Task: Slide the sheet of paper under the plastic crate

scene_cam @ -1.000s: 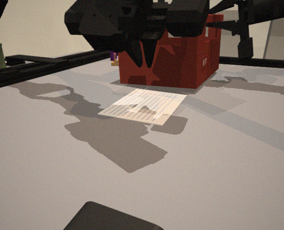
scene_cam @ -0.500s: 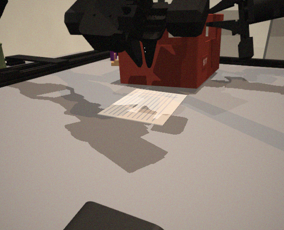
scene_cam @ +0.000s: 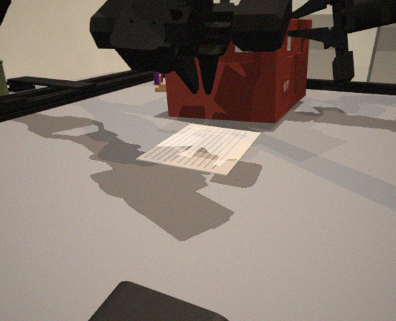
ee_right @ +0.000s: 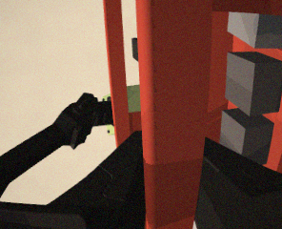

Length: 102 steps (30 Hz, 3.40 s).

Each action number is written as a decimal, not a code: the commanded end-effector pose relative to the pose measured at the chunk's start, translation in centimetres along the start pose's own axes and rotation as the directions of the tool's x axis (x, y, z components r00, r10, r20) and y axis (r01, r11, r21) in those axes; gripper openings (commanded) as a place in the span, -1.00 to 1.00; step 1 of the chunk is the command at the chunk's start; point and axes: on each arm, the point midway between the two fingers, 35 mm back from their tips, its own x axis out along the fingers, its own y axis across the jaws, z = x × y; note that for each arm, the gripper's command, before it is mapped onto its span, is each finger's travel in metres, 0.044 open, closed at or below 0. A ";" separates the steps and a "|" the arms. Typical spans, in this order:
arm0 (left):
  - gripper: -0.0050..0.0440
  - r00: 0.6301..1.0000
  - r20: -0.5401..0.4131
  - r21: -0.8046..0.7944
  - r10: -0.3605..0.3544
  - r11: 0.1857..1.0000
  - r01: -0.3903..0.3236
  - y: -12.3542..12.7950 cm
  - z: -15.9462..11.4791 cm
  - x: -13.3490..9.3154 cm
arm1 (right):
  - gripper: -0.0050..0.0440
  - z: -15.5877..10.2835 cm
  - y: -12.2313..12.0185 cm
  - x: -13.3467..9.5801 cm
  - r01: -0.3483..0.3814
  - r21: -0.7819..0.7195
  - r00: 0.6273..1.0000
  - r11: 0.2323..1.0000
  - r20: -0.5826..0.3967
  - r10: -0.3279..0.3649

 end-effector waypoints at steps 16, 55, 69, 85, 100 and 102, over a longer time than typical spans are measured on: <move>-0.55 1.000 -0.004 0.005 0.000 1.000 0.000 0.0 0.0 0.0 | -0.80 0.1 2.2 -0.1 -0.048 -0.003 0.999 0.999 0.004 0.048; -0.55 1.000 -0.004 0.005 0.000 1.000 0.000 0.0 1.7 3.2 | -0.80 0.1 2.3 -0.2 -0.048 -0.003 0.999 0.999 0.004 0.048; -0.55 1.000 -0.004 0.005 0.000 1.000 0.000 -0.1 2.7 4.9 | -0.80 0.1 2.3 -0.2 -0.048 -0.003 0.999 0.999 0.004 0.048; -0.55 1.000 -0.004 0.005 0.000 1.000 0.000 -0.1 3.0 5.6 | -0.80 0.1 2.3 -0.2 -0.048 -0.003 0.999 0.999 0.004 0.048; -0.55 1.000 -0.004 0.005 0.000 1.000 0.000 -0.1 3.3 6.1 | -0.80 0.1 2.3 -0.2 -0.048 -0.003 0.999 0.999 0.004 0.048; -0.55 1.000 -0.004 0.005 0.000 1.000 0.000 -0.1 3.4 6.2 | -0.80 0.1 2.3 -0.2 -0.048 -0.003 0.999 0.999 0.004 0.048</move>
